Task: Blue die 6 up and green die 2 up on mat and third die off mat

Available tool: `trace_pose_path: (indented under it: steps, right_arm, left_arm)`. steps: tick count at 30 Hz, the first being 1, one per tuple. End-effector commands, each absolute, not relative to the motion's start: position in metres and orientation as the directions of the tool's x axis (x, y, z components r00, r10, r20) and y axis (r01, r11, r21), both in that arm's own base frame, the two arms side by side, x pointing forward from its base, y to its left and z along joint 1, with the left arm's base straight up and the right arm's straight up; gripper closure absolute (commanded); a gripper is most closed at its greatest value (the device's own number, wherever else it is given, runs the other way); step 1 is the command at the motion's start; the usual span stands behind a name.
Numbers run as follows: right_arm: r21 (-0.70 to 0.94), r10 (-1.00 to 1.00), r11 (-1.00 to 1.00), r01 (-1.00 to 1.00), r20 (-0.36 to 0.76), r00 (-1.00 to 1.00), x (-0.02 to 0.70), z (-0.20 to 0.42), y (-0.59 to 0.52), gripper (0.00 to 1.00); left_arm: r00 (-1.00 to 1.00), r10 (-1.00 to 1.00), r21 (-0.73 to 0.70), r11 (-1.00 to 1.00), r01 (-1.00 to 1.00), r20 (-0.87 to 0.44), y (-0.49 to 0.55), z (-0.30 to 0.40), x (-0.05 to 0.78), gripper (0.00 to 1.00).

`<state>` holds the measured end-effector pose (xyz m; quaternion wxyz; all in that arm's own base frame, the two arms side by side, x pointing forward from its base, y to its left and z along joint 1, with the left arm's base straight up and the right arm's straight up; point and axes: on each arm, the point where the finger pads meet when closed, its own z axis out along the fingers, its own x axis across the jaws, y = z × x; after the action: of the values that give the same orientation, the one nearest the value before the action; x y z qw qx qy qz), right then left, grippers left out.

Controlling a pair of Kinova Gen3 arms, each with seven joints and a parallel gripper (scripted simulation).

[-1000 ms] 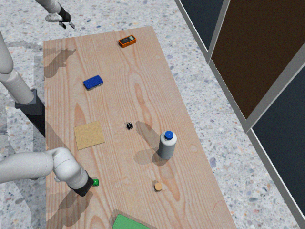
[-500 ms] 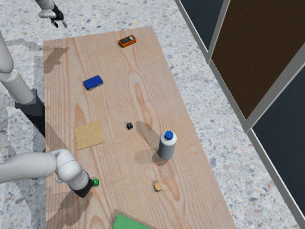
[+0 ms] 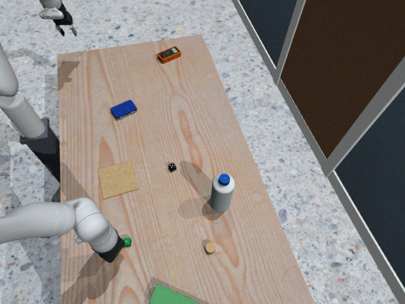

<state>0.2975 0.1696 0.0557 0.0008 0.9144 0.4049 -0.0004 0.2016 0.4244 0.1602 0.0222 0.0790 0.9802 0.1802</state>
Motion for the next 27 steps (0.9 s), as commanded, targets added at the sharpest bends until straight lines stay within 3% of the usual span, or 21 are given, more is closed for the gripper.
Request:
trace_pose_path:
  steps: [1,27]
  right_arm:
    - [0.000,0.741,-0.671,0.741,0.000,0.671,0.297,0.054,0.169,0.00]
    - [0.000,0.741,-0.671,0.741,0.000,0.671,0.319,0.054,0.173,0.00]
  left_arm:
    - [-0.991,0.136,0.329,0.936,0.126,-0.009,0.431,0.159,0.183,0.00]
    - [-0.999,0.048,0.168,0.985,0.051,0.024,0.440,0.164,0.083,0.00]
